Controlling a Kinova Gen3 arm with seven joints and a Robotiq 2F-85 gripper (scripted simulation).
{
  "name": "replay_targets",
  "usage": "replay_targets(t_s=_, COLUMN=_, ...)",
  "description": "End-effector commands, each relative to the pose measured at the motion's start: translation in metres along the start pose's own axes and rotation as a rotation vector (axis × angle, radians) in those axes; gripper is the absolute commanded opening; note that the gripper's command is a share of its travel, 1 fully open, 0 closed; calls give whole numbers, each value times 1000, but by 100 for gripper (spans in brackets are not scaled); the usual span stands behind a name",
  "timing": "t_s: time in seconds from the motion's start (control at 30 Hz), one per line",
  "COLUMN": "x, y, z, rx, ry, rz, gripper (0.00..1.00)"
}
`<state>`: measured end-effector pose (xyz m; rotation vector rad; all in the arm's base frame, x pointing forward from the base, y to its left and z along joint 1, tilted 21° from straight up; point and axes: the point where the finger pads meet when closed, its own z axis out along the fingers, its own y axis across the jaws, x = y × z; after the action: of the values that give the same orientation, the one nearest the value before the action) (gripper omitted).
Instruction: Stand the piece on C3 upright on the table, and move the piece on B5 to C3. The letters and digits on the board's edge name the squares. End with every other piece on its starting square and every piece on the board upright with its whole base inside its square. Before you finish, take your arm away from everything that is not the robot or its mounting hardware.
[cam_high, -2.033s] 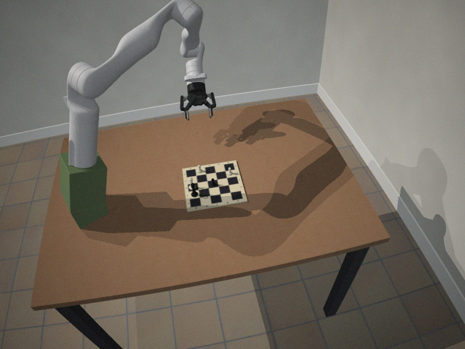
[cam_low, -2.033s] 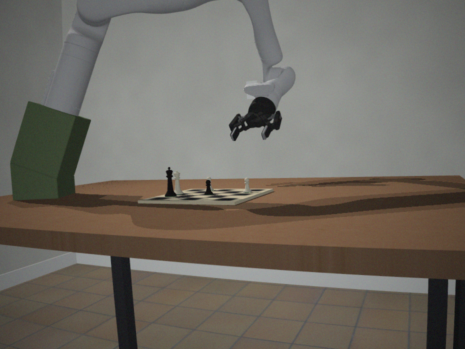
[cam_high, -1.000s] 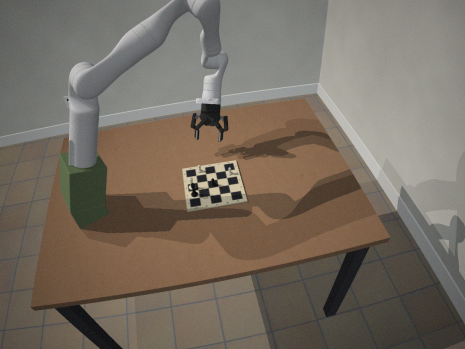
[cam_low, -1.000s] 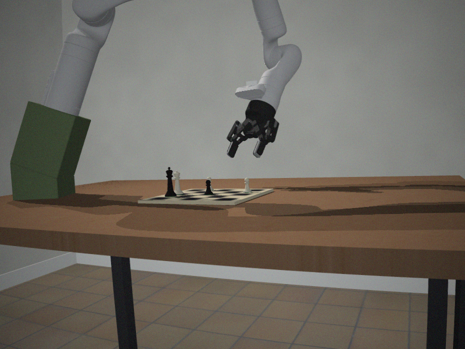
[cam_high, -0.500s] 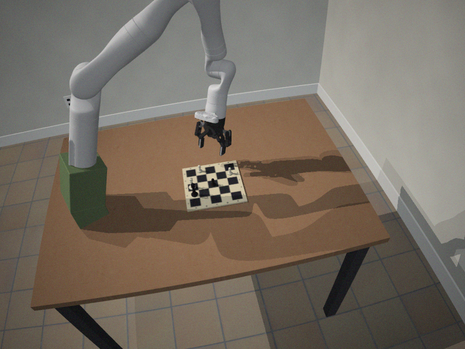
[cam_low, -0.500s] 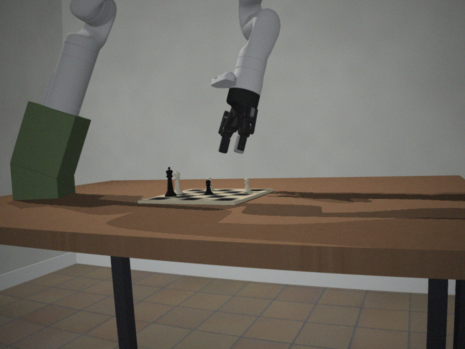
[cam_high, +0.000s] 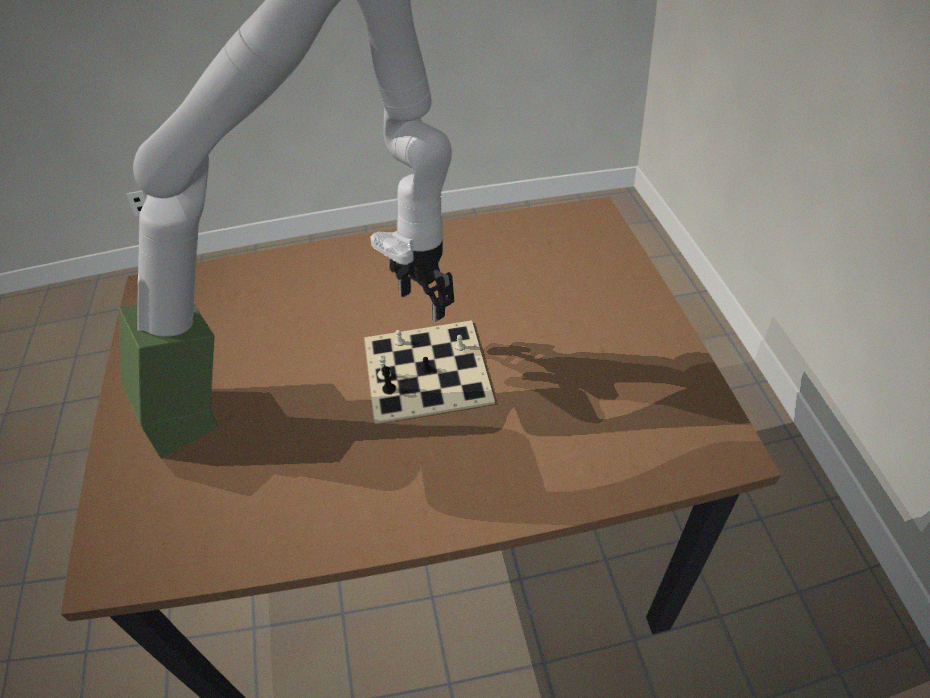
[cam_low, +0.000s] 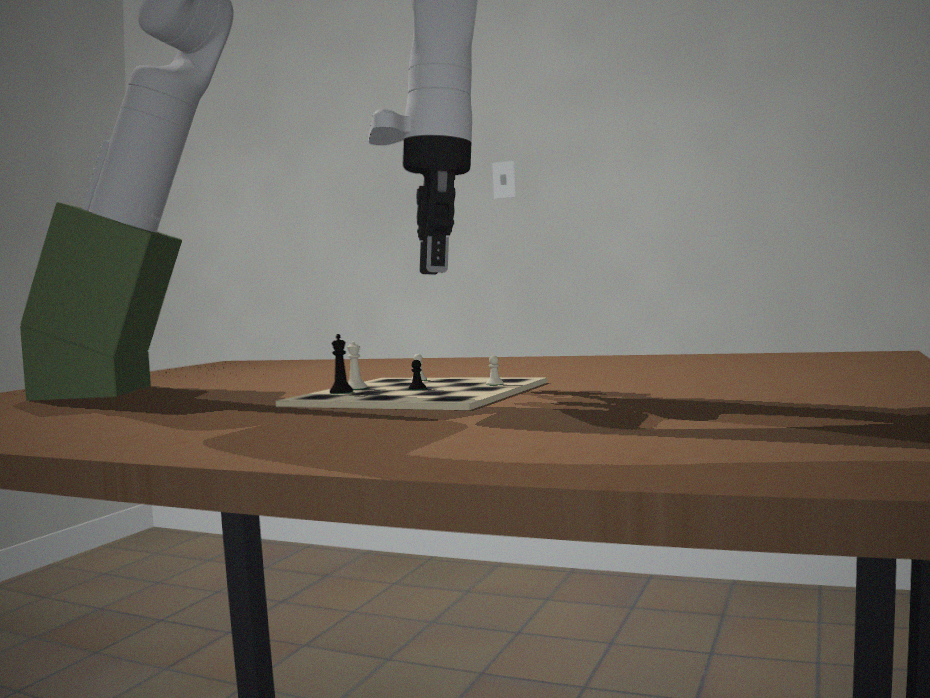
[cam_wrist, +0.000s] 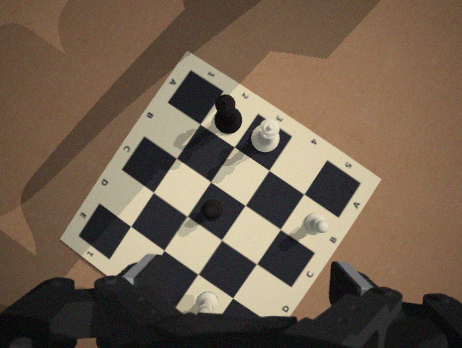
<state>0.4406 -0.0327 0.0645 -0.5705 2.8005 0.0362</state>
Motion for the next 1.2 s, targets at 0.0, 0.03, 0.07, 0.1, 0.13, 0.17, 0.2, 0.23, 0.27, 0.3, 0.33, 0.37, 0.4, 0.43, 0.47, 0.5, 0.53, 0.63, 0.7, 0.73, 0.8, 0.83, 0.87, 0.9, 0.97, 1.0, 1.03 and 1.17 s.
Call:
replay_targets(t_s=0.0, x=15, y=-19, z=-12, rx=17, ry=-26, rz=67, gripper=100)
replay_targets(t_s=0.03, x=16, y=-20, z=-14, rx=16, ry=-36, rz=80, gripper=100)
replay_targets(t_s=0.07, x=18, y=-22, z=-16, rx=15, ry=-45, rz=91, gripper=100)
replay_targets(t_s=0.1, x=19, y=-22, z=-17, rx=14, ry=-54, rz=102, gripper=100)
replay_targets(t_s=0.13, x=19, y=-22, z=-17, rx=14, ry=-54, rz=102, gripper=100)
replay_targets(t_s=0.17, x=19, y=-22, z=-17, rx=14, ry=-54, rz=102, gripper=100)
replay_targets(t_s=0.2, x=21, y=-23, z=-19, rx=14, ry=-61, rz=111, gripper=100)
replay_targets(t_s=0.23, x=22, y=-24, z=-20, rx=14, ry=-68, rz=120, gripper=100)
replay_targets(t_s=0.27, x=23, y=-25, z=-21, rx=13, ry=-74, rz=127, gripper=100)
replay_targets(t_s=0.3, x=23, y=-25, z=-22, rx=13, ry=-79, rz=133, gripper=100)
replay_targets(t_s=0.33, x=24, y=-26, z=-23, rx=13, ry=-83, rz=138, gripper=100)
replay_targets(t_s=0.37, x=25, y=-26, z=-24, rx=13, ry=-87, rz=143, gripper=100)
replay_targets(t_s=0.4, x=25, y=-26, z=-24, rx=13, ry=-90, rz=146, gripper=100)
replay_targets(t_s=0.43, x=26, y=-27, z=-24, rx=13, ry=-92, rz=149, gripper=100)
replay_targets(t_s=0.47, x=26, y=-27, z=-25, rx=13, ry=-94, rz=151, gripper=100)
replay_targets(t_s=0.5, x=26, y=-27, z=-25, rx=13, ry=-95, rz=152, gripper=100)
replay_targets(t_s=0.53, x=26, y=-27, z=-25, rx=13, ry=-95, rz=153, gripper=100)
replay_targets(t_s=0.63, x=26, y=-27, z=-25, rx=13, ry=-96, rz=154, gripper=100)
replay_targets(t_s=0.7, x=26, y=-27, z=-25, rx=13, ry=-96, rz=154, gripper=100)
replay_targets(t_s=0.73, x=26, y=-27, z=-25, rx=13, ry=-96, rz=154, gripper=100)
replay_targets(t_s=0.8, x=26, y=-27, z=-25, rx=13, ry=-96, rz=154, gripper=100)
replay_targets(t_s=0.83, x=26, y=-27, z=-25, rx=13, ry=-96, rz=154, gripper=100)
replay_targets(t_s=0.87, x=26, y=-27, z=-25, rx=13, ry=-96, rz=154, gripper=100)
replay_targets(t_s=0.9, x=26, y=-27, z=-25, rx=13, ry=-96, rz=154, gripper=100)
replay_targets(t_s=0.97, x=26, y=-27, z=-25, rx=13, ry=-96, rz=154, gripper=100)
replay_targets(t_s=1.0, x=26, y=-27, z=-25, rx=13, ry=-96, rz=154, gripper=100)
replay_targets(t_s=1.03, x=26, y=-27, z=-25, rx=13, ry=-96, rz=154, gripper=100)
replay_targets(t_s=1.17, x=26, y=-27, z=-25, rx=13, ry=-96, rz=154, gripper=100)
